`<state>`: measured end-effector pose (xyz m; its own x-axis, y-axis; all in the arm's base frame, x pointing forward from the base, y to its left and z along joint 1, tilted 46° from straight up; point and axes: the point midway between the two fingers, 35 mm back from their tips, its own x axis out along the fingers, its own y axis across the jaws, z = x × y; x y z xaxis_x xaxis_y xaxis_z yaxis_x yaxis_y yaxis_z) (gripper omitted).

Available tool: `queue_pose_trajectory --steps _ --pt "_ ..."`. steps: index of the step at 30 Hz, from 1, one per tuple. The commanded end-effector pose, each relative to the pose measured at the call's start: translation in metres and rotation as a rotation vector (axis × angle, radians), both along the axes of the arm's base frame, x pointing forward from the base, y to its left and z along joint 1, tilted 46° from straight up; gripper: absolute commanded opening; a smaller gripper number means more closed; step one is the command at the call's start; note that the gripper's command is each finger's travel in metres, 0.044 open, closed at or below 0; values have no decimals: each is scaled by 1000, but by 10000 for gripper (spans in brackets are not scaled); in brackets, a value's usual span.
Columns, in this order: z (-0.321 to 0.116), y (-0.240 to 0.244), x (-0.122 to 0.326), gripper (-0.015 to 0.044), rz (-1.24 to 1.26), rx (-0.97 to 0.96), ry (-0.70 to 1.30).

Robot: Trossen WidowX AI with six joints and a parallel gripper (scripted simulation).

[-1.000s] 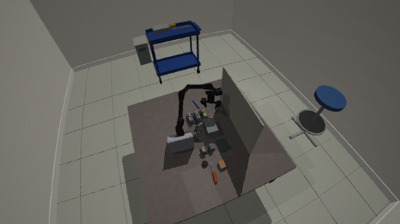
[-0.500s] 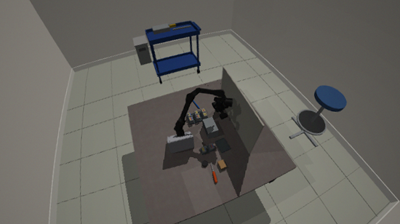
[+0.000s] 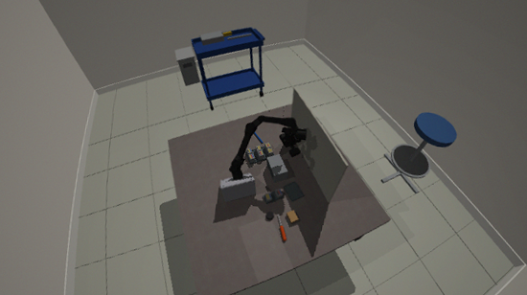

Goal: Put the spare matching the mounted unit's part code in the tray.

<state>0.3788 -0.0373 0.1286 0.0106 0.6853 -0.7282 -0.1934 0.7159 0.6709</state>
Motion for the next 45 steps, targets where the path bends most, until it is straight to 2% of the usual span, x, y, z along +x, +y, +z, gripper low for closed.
queue_pose_trajectory --steps 1,10,18,28,33,34,45 --pt "13 18 -7 440 86 -6 -72" --pt "78 123 -86 440 662 8 -582" --pt "102 176 -177 440 1115 67 -1011" --pt "102 177 -179 440 1124 69 -1021" --pt "85 193 -183 309 1125 67 -1022" --pt "79 199 -184 300 1124 68 -1022" --pt "74 205 -186 300 1123 69 -1023"
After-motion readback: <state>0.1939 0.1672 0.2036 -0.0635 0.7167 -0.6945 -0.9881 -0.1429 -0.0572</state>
